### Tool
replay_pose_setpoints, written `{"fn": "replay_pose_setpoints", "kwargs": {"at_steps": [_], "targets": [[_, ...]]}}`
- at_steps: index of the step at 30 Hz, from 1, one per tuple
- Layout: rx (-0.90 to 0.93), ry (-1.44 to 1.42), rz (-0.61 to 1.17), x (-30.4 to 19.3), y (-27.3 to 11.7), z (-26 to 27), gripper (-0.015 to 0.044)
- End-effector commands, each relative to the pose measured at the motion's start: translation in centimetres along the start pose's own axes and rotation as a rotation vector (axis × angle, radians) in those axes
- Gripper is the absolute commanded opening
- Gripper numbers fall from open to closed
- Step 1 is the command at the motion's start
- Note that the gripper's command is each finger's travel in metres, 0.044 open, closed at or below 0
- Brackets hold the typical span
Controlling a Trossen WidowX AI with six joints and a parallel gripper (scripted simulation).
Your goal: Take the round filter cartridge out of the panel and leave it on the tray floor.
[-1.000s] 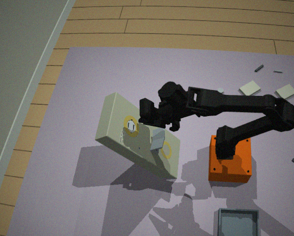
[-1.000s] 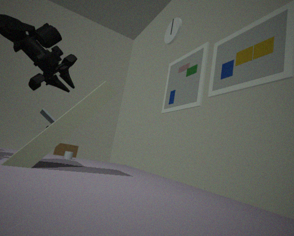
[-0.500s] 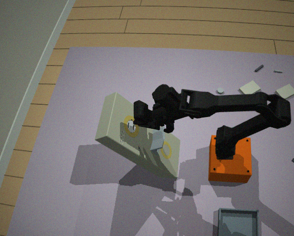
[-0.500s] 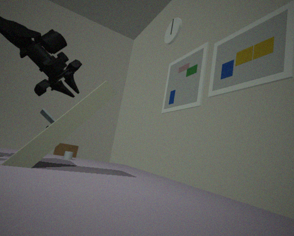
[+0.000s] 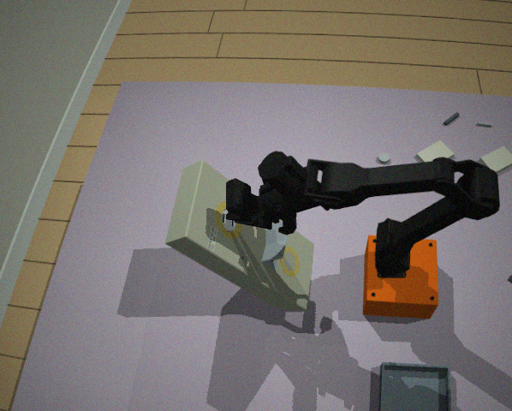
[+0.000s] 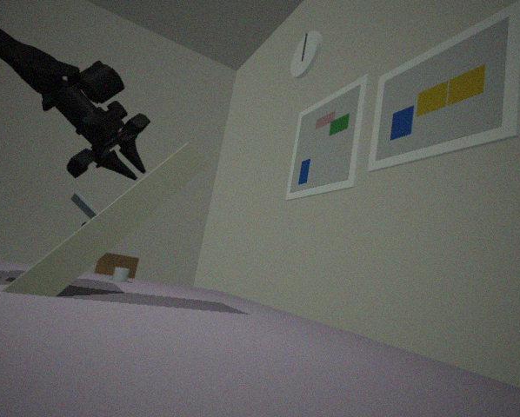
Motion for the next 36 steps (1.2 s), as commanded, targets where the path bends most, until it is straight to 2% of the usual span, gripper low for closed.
{"fn": "replay_pose_setpoints", "kwargs": {"at_steps": [1,36], "targets": [[-0.012,0.006,-0.003,0.03,0.35,-0.29,0.0104],[-0.012,0.006,-0.003,0.06,0.64,-0.38,0.0104]]}}
Point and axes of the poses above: the point midway between the two fingers, 35 mm back from their tips, its own y axis out along the fingers, its own z axis across the jaws, x = y × z, the point moved 6 cm from there along -y, back along the fingers, and after that the axes turned 6 degrees about y, right-handed, at the moved point
